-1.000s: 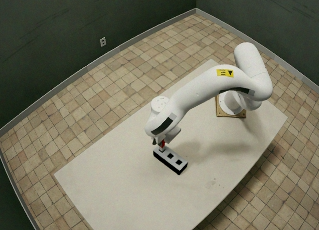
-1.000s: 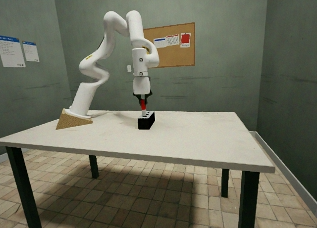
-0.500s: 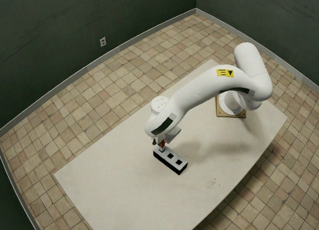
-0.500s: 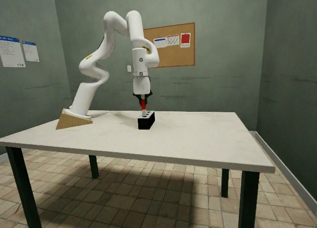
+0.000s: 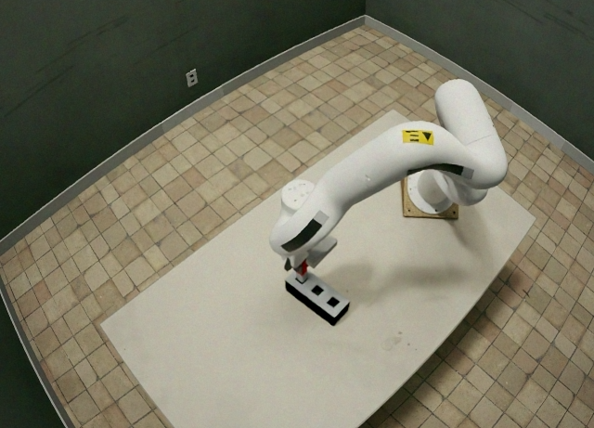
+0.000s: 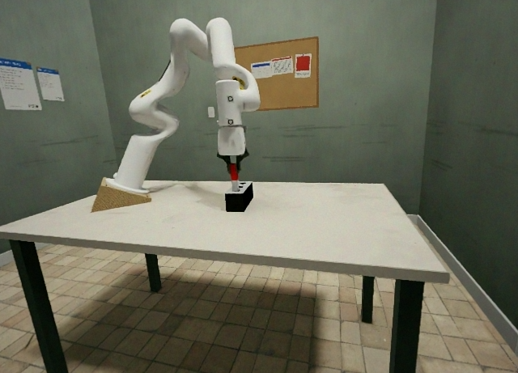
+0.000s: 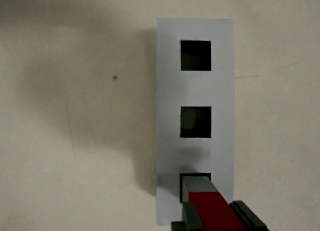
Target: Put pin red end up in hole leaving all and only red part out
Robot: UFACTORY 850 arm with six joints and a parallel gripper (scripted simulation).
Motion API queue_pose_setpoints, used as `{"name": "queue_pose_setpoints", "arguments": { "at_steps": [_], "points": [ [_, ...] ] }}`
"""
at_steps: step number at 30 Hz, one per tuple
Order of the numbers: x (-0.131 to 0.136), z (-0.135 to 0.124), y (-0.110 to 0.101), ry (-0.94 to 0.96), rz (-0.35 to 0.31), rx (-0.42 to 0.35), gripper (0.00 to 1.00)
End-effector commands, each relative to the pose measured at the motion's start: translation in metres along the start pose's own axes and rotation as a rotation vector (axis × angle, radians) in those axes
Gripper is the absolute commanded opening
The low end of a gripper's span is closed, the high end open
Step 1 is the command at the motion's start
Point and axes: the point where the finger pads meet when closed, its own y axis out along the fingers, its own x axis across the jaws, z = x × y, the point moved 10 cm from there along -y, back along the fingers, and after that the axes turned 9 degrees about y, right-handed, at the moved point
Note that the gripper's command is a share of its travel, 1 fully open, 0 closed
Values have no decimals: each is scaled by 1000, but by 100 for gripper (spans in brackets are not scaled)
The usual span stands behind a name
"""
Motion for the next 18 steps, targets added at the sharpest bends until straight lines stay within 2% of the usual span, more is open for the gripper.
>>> {"name": "queue_pose_setpoints", "arguments": {
  "at_steps": [1, 18],
  "points": [
    [1, 0, -1, 0, -2, -1, 0],
    [1, -1, 0, 0, -2, -1, 0]
  ]
}}
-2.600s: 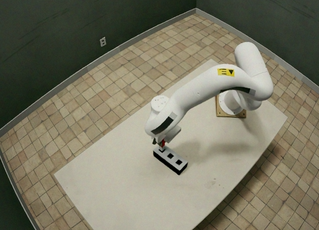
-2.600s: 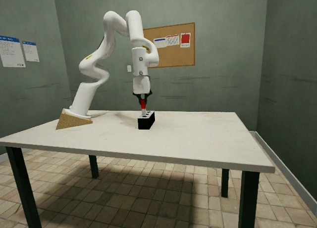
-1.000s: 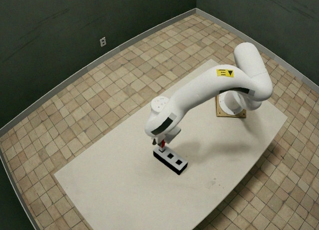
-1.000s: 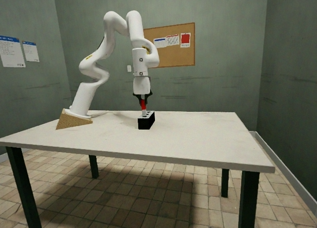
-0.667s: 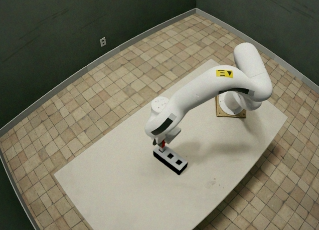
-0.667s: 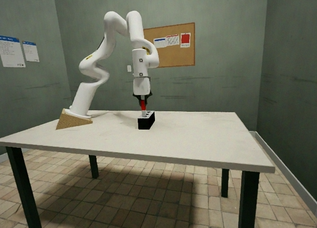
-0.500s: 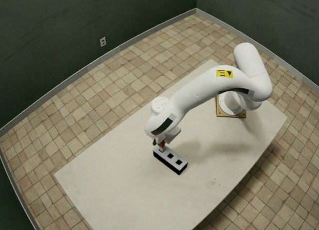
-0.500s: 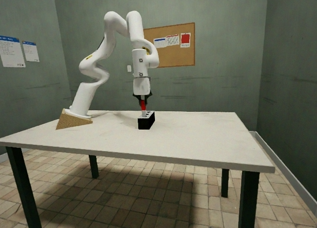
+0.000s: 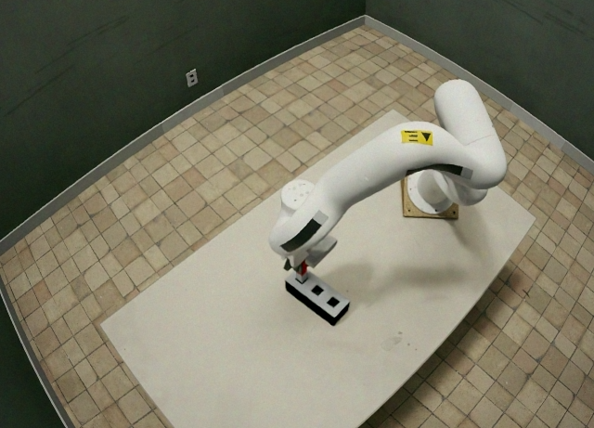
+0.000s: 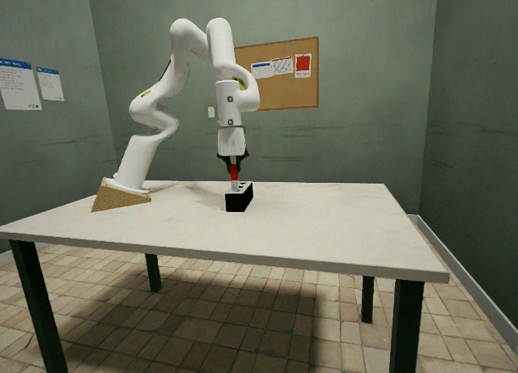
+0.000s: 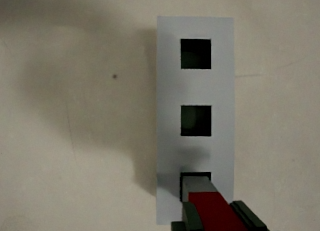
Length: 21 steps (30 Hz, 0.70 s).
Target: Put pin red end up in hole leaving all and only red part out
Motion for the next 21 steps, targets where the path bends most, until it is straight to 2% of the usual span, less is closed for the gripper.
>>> {"name": "queue_pose_setpoints", "arguments": {
  "at_steps": [1, 21],
  "points": [
    [1, 0, -1, 0, -2, -1, 0],
    [1, 2, 3, 0, -2, -1, 0]
  ]
}}
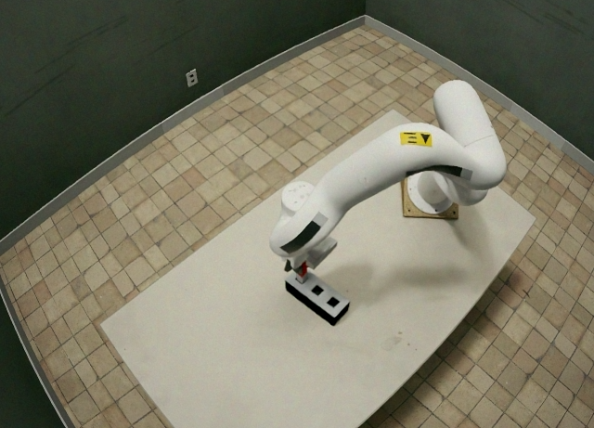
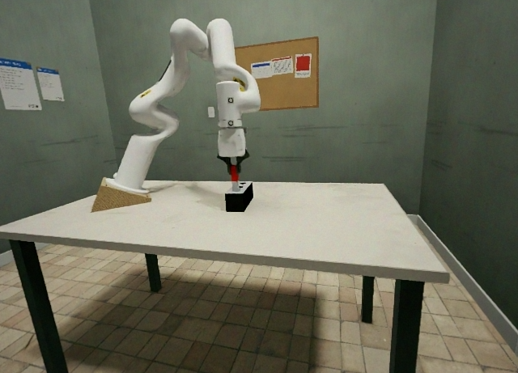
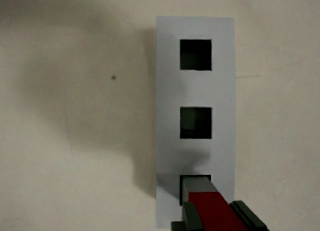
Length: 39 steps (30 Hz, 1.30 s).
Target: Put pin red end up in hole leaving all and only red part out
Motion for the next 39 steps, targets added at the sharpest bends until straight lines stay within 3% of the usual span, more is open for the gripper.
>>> {"name": "queue_pose_setpoints", "arguments": {
  "at_steps": [1, 39],
  "points": [
    [1, 0, -1, 0, -2, -1, 0],
    [0, -1, 3, 0, -2, -1, 0]
  ]
}}
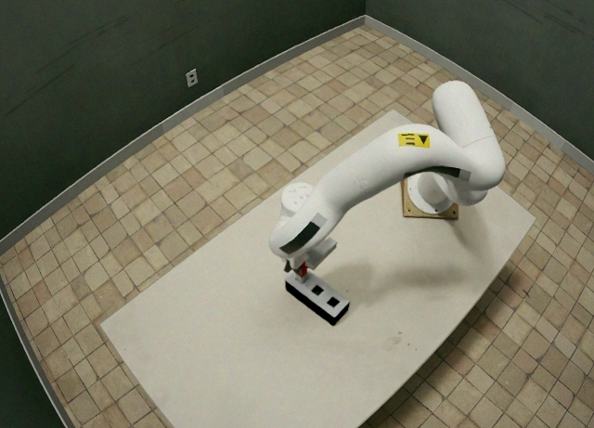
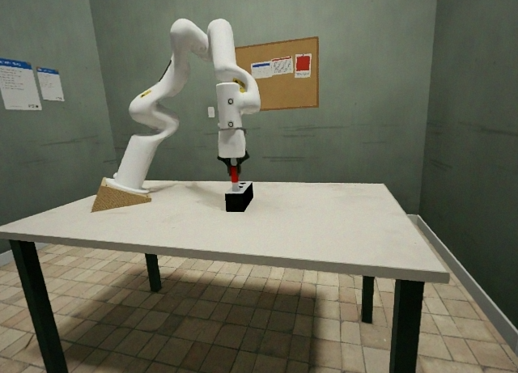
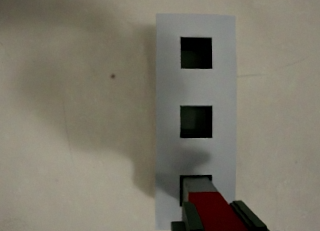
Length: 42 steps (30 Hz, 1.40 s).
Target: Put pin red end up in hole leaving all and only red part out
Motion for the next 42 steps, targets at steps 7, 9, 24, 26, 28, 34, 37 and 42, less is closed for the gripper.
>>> {"name": "queue_pose_setpoints", "arguments": {
  "at_steps": [7, 9, 24, 26, 28, 34, 37, 42],
  "points": [
    [0, 0, -1, 0, -2, -1, 0],
    [0, 0, -1, 0, -2, -1, 0],
    [1, 0, 3, 0, -2, -1, 0],
    [1, 0, 3, 0, -2, -1, 0],
    [1, 0, 3, 0, -2, -1, 0],
    [0, 0, 3, 0, -2, -1, 0],
    [0, 0, 3, 0, -2, -1, 0],
    [0, 0, 3, 0, -2, -1, 0]
  ]
}}
